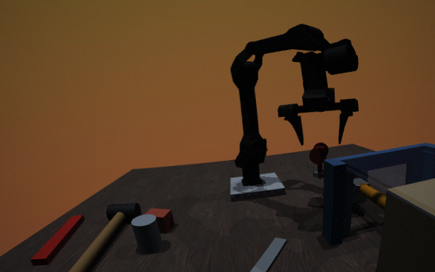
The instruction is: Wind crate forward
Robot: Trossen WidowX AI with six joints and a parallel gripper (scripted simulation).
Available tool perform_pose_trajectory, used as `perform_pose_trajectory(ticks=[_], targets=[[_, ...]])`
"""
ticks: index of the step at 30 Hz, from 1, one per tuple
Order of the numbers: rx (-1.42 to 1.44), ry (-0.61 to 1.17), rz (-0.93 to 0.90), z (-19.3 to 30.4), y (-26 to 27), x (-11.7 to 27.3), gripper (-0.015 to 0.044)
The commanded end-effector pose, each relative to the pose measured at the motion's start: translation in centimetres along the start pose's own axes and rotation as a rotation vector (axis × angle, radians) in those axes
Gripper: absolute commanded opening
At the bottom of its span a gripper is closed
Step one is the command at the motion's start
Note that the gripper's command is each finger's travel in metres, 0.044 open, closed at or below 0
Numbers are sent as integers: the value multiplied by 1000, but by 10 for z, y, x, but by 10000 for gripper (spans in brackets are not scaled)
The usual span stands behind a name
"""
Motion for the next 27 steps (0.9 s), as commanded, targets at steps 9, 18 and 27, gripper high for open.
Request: perform_pose_trajectory(ticks=[9,18,27], targets=[[3,5,1,1,0,-20,440],[3,6,3,1,-1,-35,440],[3,6,5,2,-2,-50,440]])
Point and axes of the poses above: the point midway between the two fingers, 35 mm back from their tips, its own x axis back along the fingers, its own y axis across the jaws, z = x × y, the point moved 2 cm from there along x, back along the fingers, and after that the axes turned 7 degrees about x, right-handed, at the moved point
